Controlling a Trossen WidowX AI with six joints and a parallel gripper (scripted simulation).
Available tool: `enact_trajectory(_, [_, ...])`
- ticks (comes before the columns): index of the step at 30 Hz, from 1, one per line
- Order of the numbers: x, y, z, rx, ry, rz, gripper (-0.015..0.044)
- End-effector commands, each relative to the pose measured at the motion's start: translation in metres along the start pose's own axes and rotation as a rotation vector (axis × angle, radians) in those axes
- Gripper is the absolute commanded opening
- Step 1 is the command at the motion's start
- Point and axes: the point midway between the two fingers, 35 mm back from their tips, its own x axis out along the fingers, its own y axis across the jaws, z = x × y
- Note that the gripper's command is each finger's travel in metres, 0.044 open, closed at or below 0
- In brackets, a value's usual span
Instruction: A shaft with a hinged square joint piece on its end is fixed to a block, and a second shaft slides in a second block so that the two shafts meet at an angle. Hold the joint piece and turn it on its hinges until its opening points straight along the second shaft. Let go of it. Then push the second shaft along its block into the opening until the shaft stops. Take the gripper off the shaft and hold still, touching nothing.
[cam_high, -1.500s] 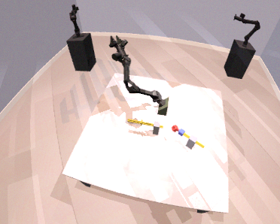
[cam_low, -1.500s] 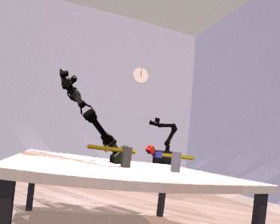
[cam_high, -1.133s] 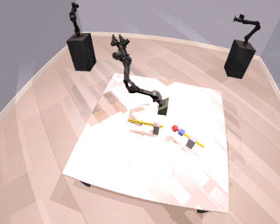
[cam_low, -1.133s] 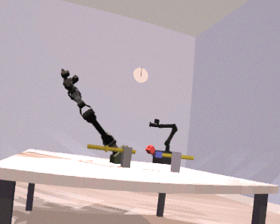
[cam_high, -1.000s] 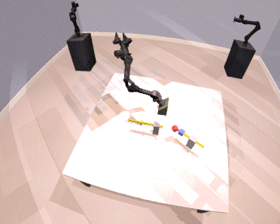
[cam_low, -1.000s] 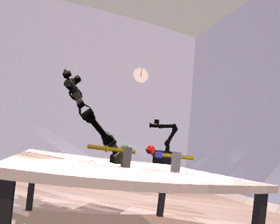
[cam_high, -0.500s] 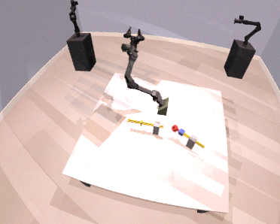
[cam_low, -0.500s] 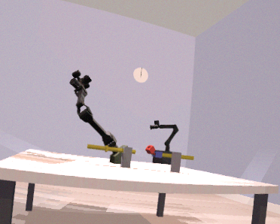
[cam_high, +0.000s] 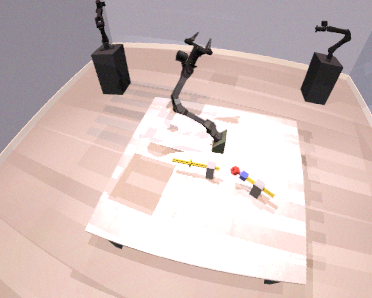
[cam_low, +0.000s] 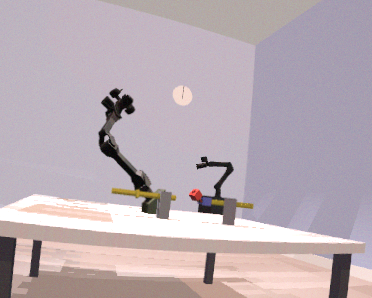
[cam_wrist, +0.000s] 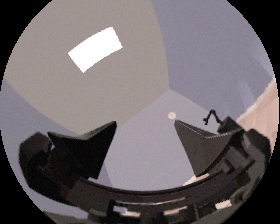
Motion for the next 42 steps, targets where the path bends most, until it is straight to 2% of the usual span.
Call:
enact_trajectory(1, [0.011,-0.021,0.028,-0.061,-0.082,-0.068,0.044])
enact_trajectory(13, [0.022,-0.077,0.117,-0.19,-0.312,-0.233,0.044])
enact_trajectory(21, [0.015,-0.123,0.185,-0.288,-0.468,-0.432,0.044])
enact_trajectory(38, [-0.042,-0.184,0.315,-0.33,-0.751,-0.75,0.044])
enact_trajectory(42, [-0.066,-0.2,0.344,-0.352,-0.817,-0.868,0.044])
